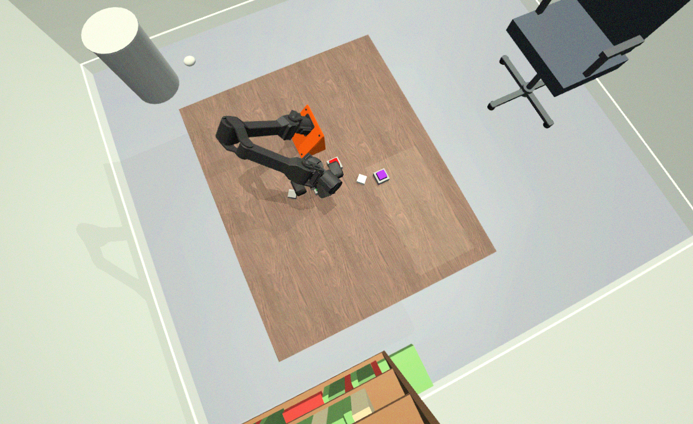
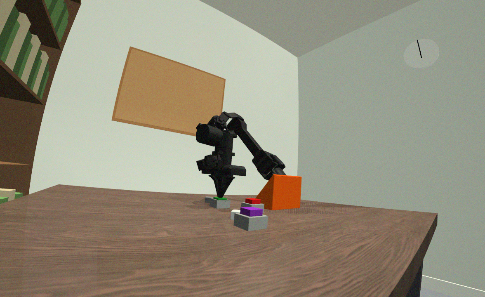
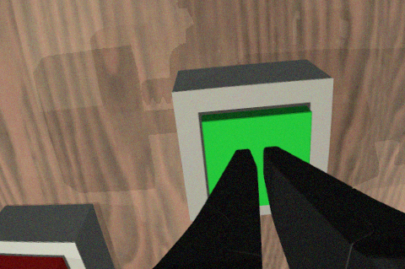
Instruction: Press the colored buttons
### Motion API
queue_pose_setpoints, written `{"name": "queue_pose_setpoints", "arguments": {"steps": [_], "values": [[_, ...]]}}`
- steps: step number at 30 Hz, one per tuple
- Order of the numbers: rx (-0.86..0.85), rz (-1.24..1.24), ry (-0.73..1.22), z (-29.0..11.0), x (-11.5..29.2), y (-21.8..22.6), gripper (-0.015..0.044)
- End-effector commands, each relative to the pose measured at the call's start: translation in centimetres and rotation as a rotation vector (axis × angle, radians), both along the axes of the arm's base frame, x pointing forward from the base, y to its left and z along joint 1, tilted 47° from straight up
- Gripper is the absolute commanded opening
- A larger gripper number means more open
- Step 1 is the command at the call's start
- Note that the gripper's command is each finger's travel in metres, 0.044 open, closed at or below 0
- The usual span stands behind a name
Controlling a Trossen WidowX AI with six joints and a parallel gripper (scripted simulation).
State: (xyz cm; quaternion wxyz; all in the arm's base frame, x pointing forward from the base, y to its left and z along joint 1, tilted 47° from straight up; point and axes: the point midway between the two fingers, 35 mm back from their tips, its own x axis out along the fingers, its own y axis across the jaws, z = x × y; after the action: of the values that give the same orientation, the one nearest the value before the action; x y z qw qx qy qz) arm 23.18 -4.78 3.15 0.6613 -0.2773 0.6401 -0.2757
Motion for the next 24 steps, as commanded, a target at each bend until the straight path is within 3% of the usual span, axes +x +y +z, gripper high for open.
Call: {"name": "queue_pose_setpoints", "arguments": {"steps": [1, 15, 20, 24], "values": [[-0.007, 0.004, 0.006, 0.0, -0.1, -0.1, 0.002], [-0.005, 0.004, 0.006, 2.5, -0.2, 2.6, 0.002], [-0.003, 0.004, 0.008, 6.4, -0.3, 6.8, 0.002], [-0.003, 0.004, 0.008, 6.6, -0.3, 6.9, 0.002]]}}
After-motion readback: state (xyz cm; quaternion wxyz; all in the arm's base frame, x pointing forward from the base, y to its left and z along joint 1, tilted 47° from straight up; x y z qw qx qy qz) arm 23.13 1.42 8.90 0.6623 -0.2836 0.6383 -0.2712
